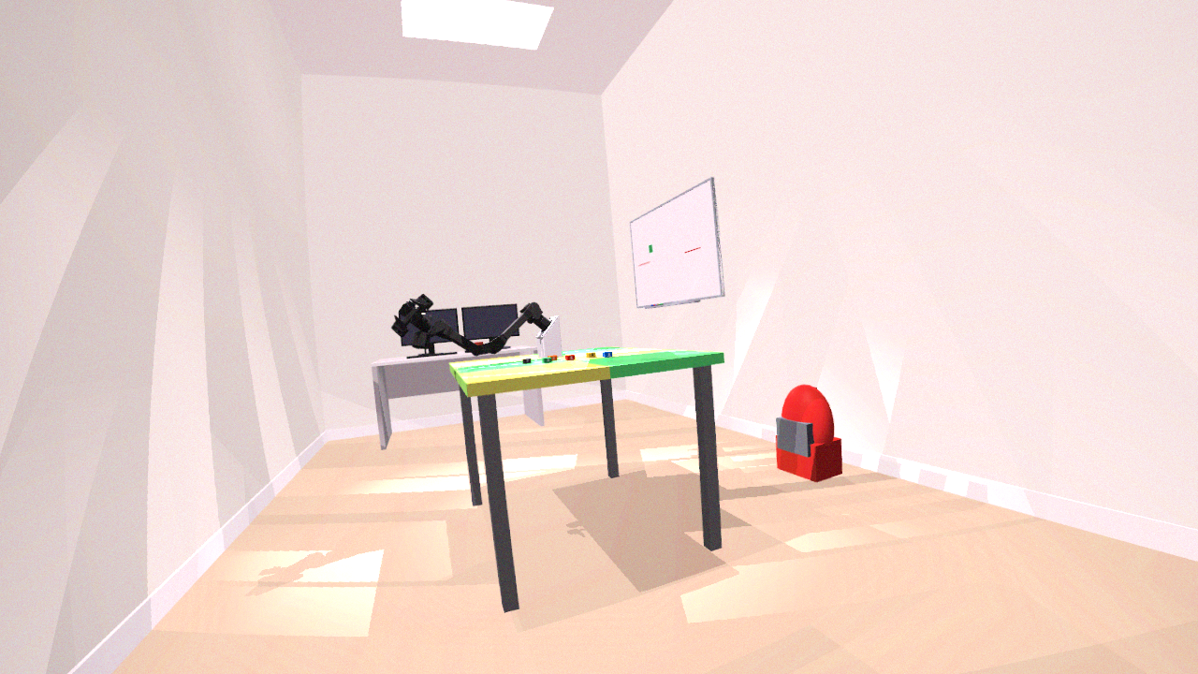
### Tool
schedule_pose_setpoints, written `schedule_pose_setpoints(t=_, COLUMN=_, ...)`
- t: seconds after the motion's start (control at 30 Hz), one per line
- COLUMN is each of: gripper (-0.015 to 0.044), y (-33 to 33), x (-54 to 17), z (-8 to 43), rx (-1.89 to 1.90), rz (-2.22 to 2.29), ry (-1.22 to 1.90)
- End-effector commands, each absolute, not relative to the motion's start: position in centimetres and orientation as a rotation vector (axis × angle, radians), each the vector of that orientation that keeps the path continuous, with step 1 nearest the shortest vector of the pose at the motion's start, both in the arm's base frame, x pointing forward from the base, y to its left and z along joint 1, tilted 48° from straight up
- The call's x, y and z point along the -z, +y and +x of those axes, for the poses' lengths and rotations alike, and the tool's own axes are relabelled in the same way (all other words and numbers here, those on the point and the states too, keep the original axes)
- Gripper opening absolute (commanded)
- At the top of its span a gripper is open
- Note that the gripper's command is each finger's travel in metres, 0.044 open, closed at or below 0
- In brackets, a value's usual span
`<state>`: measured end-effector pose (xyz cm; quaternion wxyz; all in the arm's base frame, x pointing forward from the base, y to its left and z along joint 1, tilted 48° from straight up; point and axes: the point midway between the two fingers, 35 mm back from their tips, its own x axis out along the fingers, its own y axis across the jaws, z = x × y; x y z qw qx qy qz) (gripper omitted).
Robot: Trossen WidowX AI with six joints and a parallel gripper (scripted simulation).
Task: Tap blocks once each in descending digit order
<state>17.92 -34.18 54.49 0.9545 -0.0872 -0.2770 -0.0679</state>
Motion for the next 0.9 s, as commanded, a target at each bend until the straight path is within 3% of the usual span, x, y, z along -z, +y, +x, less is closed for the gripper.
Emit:
schedule_pose_setpoints(t=0.0, gripper=0.04, y=-33.5, x=-54.9, z=17.6, rx=0.135, rz=-0.193, ry=-0.567)
schedule_pose_setpoints(t=0.47, gripper=0.04, y=-12.6, x=-62.0, z=9.8, rx=0.108, rz=-0.593, ry=-0.589)
schedule_pose_setpoints(t=0.67, gripper=0.04, y=-3.1, x=-60.3, z=11.6, rx=0.088, rz=-0.758, ry=-0.47)
schedule_pose_setpoints(t=0.87, gripper=0.04, y=3.9, x=-55.2, z=16.8, rx=0.082, rz=-0.889, ry=-0.253)
